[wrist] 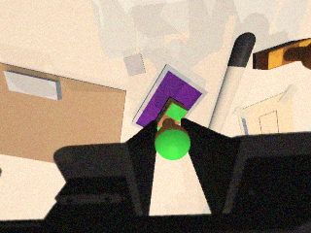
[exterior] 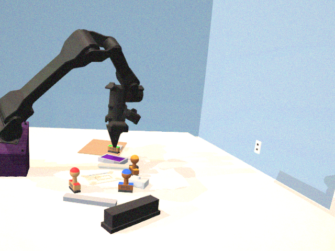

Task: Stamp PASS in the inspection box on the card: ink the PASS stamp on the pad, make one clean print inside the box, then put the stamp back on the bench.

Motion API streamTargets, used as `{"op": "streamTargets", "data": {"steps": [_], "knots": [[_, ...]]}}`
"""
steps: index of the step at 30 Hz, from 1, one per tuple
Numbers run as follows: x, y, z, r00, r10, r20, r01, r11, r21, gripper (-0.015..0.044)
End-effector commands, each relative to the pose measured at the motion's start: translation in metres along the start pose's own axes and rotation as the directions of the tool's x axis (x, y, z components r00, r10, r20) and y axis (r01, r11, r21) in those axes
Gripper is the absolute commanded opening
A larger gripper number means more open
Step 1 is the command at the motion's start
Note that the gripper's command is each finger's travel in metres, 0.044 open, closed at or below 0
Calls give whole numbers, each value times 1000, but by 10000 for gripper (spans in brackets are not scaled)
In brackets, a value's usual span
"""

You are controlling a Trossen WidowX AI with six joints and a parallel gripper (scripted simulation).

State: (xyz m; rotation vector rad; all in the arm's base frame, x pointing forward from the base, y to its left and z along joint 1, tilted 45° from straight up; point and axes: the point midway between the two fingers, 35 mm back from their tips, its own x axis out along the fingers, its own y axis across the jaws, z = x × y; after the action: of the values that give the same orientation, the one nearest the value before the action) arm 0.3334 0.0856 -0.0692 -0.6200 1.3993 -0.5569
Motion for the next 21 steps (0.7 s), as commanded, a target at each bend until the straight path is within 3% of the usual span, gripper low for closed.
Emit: {"op": "streamTargets", "data": {"steps": [1, 21], "knots": [[4, -1, 0, 1000, -5, 2, 5, 1000, -5, 0], [17, -1, -1, 1000, -7, 1, 7, 1000, -4, 0]]}}
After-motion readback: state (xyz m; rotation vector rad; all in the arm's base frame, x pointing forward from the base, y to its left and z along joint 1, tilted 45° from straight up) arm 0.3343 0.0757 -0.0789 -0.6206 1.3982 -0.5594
